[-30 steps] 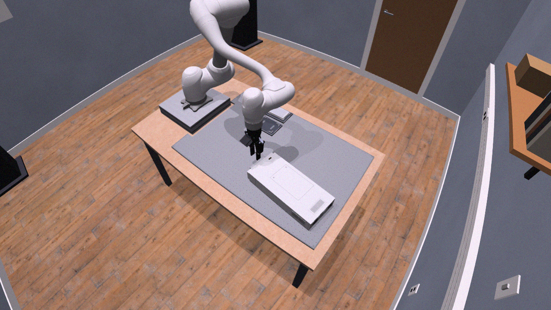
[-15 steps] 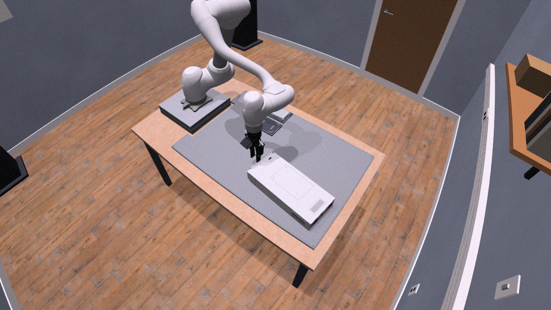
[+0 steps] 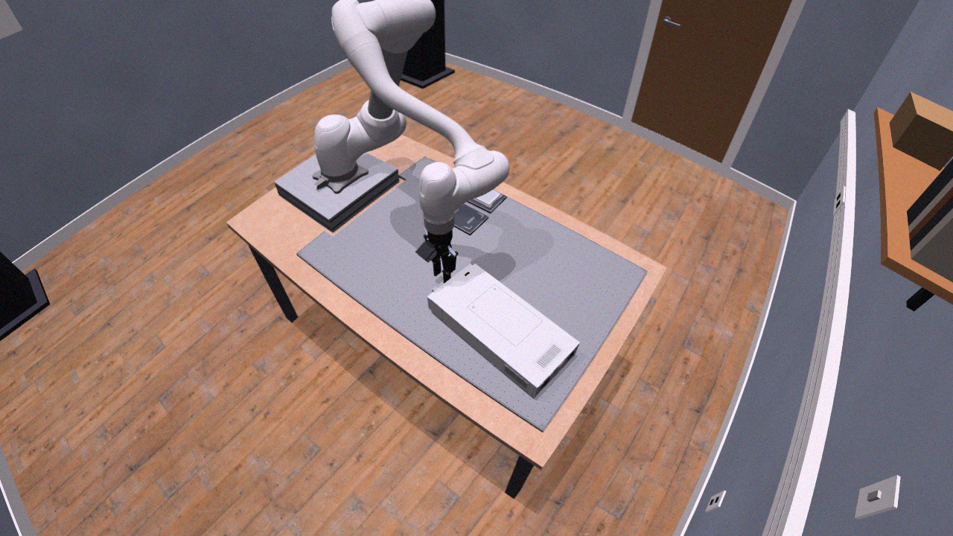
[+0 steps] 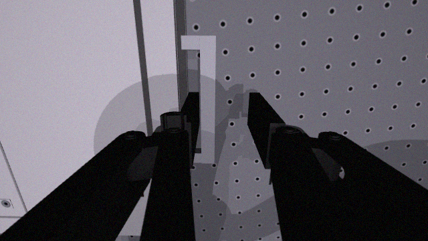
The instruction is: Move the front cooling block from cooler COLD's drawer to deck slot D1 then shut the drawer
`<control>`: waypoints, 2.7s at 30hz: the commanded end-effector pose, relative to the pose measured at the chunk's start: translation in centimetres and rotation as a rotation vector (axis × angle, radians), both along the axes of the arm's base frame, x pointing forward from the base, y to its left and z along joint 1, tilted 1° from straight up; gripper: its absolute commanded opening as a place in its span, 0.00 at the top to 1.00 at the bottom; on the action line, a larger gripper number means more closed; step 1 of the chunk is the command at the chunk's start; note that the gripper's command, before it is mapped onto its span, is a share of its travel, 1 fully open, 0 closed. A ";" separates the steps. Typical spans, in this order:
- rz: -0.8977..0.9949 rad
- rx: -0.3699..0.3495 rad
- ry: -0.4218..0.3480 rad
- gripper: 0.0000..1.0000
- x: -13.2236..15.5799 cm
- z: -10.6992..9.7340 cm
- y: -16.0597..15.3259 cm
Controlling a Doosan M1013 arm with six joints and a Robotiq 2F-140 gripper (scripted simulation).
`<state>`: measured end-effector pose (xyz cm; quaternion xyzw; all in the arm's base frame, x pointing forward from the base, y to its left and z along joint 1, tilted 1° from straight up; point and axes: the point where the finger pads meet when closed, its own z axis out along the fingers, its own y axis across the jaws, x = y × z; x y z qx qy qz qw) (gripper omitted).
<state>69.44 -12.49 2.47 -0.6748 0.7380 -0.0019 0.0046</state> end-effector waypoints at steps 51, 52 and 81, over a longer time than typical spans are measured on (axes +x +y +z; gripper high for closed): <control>0.000 0.000 -0.002 0.66 -0.3 -1.2 0.0; 0.000 0.000 -0.002 0.66 -0.3 -1.2 0.0; 0.000 0.000 -0.002 0.66 -1.2 -1.2 0.1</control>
